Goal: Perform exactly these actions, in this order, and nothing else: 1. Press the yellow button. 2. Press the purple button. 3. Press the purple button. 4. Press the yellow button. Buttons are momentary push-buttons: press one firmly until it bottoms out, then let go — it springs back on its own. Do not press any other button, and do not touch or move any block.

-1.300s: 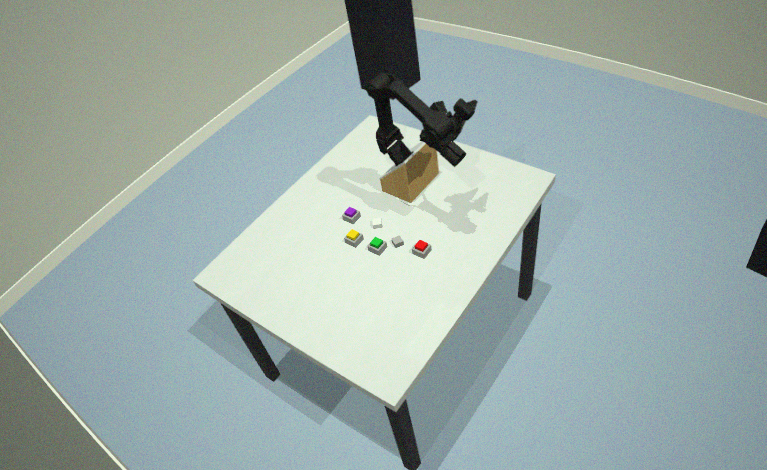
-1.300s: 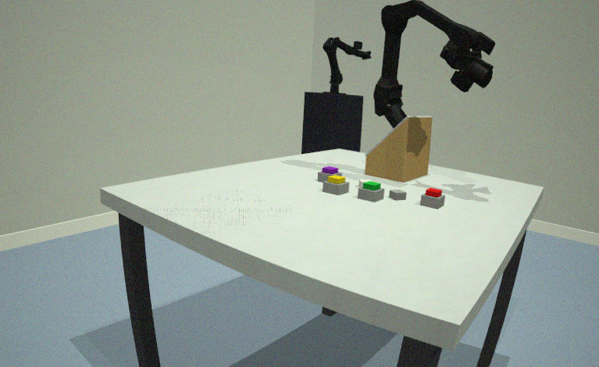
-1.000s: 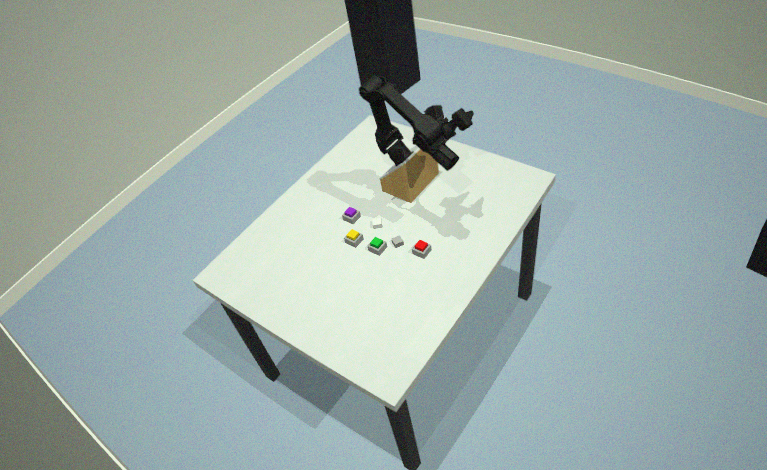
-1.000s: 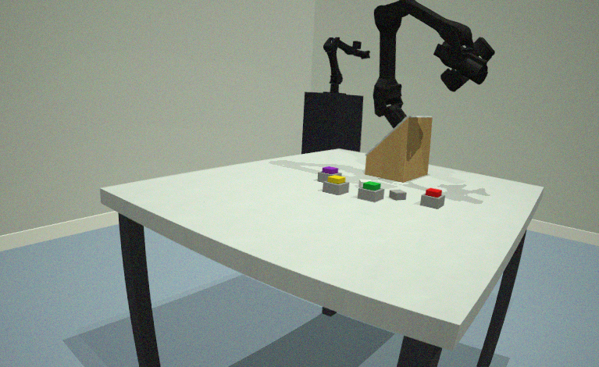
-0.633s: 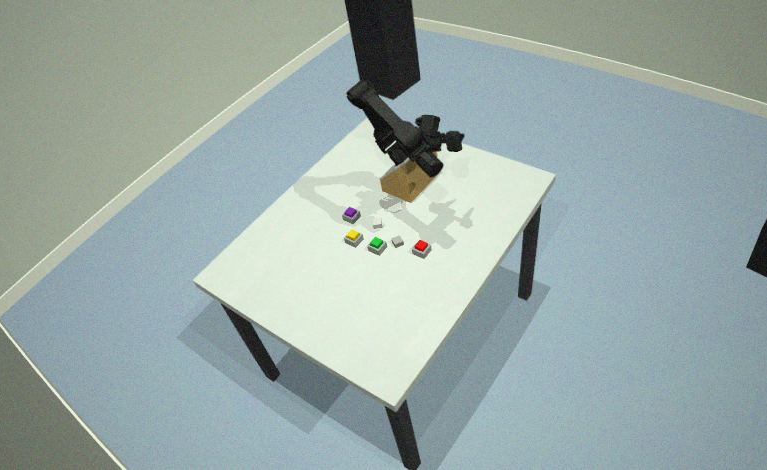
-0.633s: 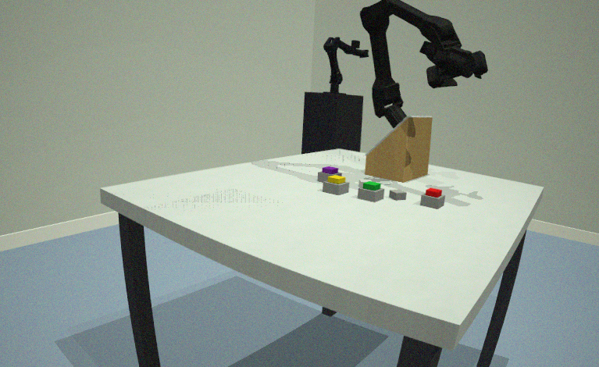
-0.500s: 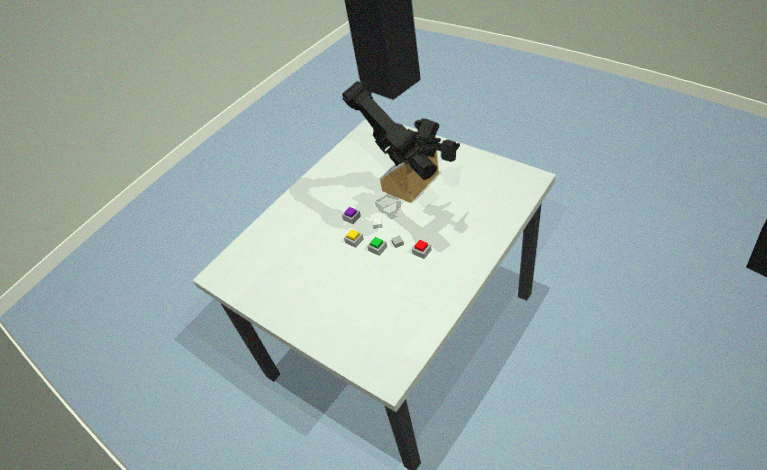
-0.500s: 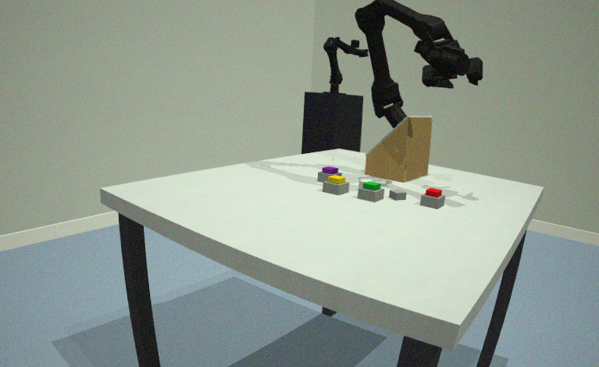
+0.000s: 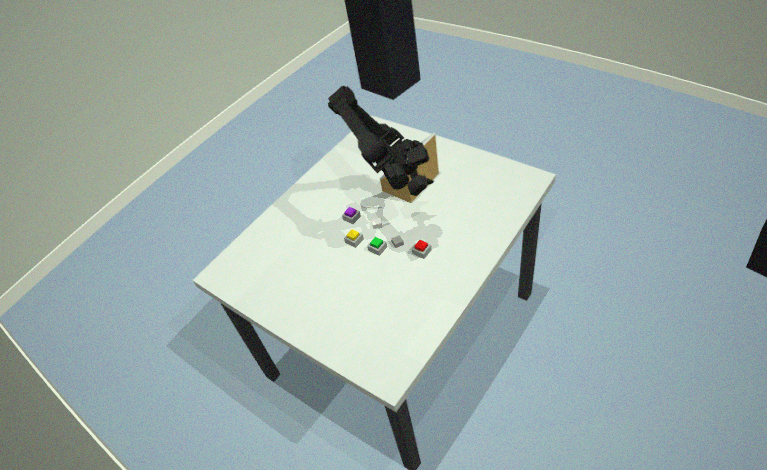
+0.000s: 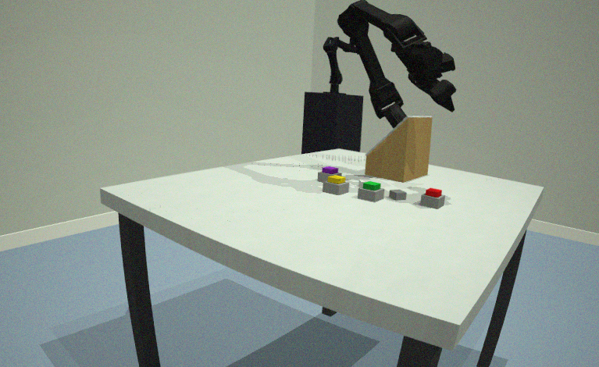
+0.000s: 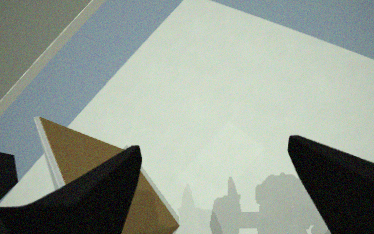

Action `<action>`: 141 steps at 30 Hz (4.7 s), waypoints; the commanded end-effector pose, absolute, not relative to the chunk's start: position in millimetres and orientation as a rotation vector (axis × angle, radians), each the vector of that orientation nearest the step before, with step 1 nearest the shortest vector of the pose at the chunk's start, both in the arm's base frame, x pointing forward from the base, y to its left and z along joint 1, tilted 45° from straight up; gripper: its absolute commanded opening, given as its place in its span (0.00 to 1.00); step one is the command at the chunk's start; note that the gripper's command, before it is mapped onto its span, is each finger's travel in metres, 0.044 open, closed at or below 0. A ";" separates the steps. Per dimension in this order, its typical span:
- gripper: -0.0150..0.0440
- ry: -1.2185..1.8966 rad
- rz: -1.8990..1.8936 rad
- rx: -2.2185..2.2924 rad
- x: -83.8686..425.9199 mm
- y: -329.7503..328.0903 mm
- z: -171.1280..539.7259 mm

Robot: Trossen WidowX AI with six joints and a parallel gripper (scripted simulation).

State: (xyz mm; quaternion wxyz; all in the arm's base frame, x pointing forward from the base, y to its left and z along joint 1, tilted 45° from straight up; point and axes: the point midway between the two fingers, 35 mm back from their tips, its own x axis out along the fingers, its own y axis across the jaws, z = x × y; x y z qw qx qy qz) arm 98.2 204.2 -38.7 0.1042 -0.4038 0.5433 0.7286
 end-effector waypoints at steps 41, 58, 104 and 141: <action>0.93 1.434 -0.511 -0.695 307.4 12.9 21.2; 0.29 1.433 -0.514 -0.697 312.6 -30.6 -22.4; 0.29 1.433 -0.515 -0.698 315.3 -54.4 -46.2; 0.29 1.436 -0.510 -0.695 283.4 -12.1 46.4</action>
